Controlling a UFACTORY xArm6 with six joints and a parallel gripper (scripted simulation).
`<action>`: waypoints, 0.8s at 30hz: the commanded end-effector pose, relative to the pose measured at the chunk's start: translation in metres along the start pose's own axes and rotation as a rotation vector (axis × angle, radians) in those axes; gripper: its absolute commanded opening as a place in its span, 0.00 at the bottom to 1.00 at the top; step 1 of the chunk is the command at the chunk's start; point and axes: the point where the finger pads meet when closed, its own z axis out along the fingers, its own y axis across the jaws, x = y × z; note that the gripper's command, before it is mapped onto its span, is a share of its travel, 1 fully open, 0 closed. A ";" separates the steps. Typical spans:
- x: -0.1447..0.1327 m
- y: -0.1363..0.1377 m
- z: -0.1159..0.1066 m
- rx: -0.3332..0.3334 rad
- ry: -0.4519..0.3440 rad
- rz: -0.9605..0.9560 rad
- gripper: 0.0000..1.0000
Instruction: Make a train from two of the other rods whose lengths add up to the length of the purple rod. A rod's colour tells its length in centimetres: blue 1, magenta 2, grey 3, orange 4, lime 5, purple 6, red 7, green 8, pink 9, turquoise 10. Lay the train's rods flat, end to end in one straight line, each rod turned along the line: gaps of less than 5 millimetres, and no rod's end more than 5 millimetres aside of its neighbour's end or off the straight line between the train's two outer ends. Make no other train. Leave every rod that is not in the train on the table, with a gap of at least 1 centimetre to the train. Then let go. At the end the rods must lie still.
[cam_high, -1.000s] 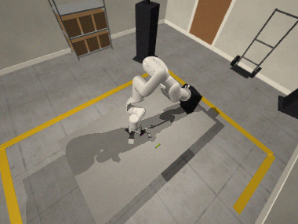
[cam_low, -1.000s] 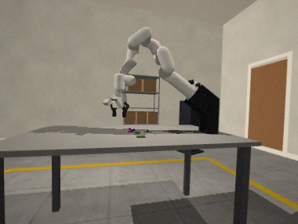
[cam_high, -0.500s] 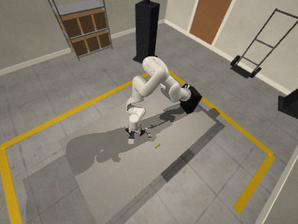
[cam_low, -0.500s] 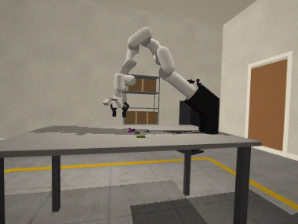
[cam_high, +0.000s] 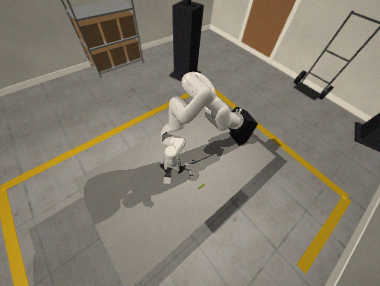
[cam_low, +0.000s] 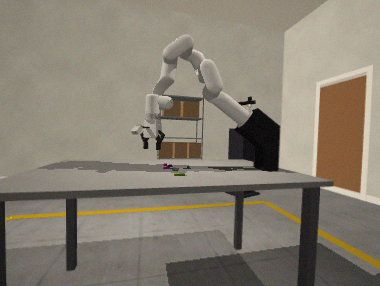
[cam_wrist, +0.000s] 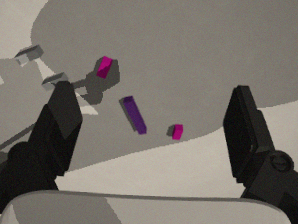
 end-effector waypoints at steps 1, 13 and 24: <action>0.001 0.000 -0.001 -0.002 0.002 0.005 1.00; 0.010 -0.018 0.007 0.014 -0.010 0.238 1.00; 0.021 -0.041 0.015 0.020 -0.026 0.539 1.00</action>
